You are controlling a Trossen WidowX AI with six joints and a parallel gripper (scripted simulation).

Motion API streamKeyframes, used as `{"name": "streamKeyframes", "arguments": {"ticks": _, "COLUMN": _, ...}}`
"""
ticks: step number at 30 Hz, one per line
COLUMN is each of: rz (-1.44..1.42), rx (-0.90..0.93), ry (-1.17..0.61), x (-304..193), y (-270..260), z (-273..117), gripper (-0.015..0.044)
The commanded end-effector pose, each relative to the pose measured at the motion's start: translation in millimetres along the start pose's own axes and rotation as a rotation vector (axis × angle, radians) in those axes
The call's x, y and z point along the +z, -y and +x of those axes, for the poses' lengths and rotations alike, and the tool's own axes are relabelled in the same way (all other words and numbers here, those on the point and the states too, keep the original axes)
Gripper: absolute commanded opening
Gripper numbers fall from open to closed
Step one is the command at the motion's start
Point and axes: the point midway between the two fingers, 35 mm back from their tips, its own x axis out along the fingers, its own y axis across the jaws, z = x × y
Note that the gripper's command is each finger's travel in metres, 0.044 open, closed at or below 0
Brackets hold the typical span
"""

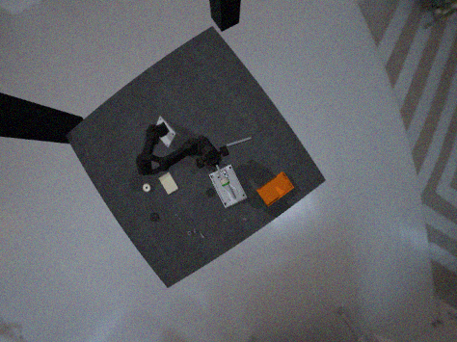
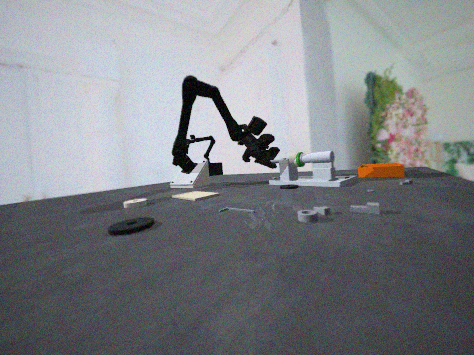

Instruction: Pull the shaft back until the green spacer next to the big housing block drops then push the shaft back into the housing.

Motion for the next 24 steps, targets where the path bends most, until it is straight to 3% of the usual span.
{"name": "streamKeyframes", "arguments": {"ticks": 1, "rz": 0.002, "rx": -0.001, "ry": 0.001, "x": -0.6, "y": 0.4, "z": -1.0, "gripper": 0.0000}}
{"name": "streamKeyframes", "arguments": {"ticks": 24, "rz": 0.002, "rx": -0.001, "ry": 0.001, "x": -2.5, "y": 0.3, "z": -2.9, "gripper": 0.0000}}
